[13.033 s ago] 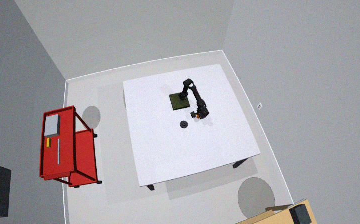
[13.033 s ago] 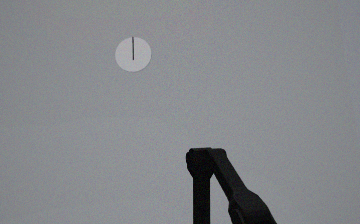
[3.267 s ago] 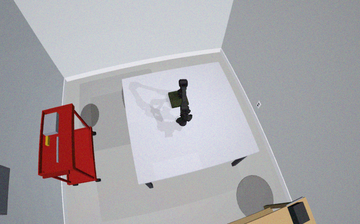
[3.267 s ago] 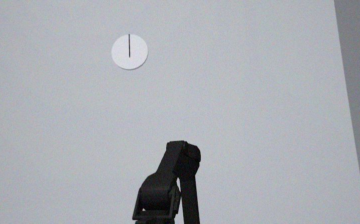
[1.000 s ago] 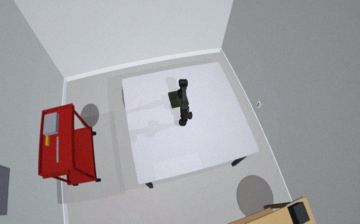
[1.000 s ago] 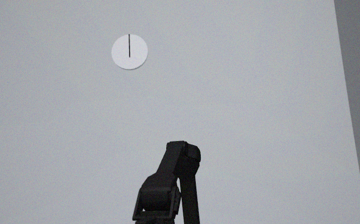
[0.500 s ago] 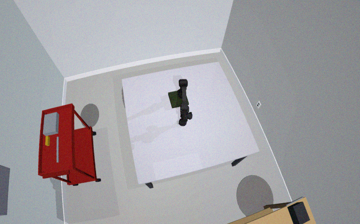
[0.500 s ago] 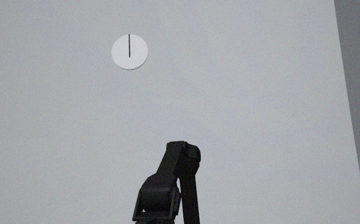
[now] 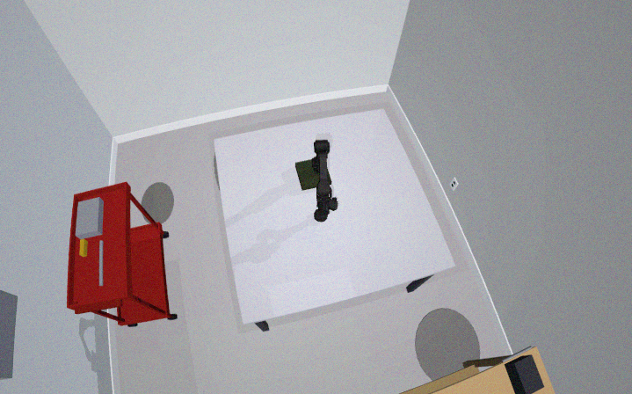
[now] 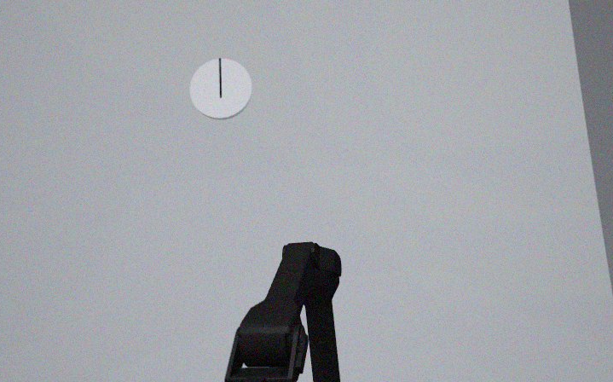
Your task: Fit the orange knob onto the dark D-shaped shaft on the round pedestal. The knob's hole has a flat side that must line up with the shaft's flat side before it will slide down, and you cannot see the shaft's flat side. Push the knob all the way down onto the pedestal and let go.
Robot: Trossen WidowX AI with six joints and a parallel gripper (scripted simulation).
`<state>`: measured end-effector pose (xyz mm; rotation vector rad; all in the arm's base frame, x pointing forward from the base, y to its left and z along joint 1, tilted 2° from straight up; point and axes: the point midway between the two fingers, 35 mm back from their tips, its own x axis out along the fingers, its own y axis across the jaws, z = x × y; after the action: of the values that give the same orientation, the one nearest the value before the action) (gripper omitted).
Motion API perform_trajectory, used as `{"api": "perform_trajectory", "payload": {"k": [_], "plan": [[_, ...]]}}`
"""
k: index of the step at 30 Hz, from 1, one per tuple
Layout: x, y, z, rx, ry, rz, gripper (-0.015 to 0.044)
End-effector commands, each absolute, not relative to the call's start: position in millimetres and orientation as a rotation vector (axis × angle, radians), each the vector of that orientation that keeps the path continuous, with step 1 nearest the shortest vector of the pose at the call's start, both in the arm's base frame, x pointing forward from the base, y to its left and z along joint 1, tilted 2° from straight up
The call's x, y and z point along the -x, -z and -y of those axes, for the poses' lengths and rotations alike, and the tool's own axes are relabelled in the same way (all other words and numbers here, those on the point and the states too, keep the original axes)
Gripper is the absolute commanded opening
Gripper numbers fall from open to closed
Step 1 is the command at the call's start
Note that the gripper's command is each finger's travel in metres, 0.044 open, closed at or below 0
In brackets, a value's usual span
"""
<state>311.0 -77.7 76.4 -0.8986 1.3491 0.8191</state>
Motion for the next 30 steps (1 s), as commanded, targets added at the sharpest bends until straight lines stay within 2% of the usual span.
{"api": "perform_trajectory", "payload": {"k": [1, 15, 30], "plan": [[-311.3, -73.0, 77.4, 0.893, -0.814, -1.348, 0.0], [-311.4, -68.3, 77.8, 0.899, -0.818, -1.349, 0.0], [-311.4, -68.3, 77.8, 0.899, -0.818, -1.349, 0.0394]]}}
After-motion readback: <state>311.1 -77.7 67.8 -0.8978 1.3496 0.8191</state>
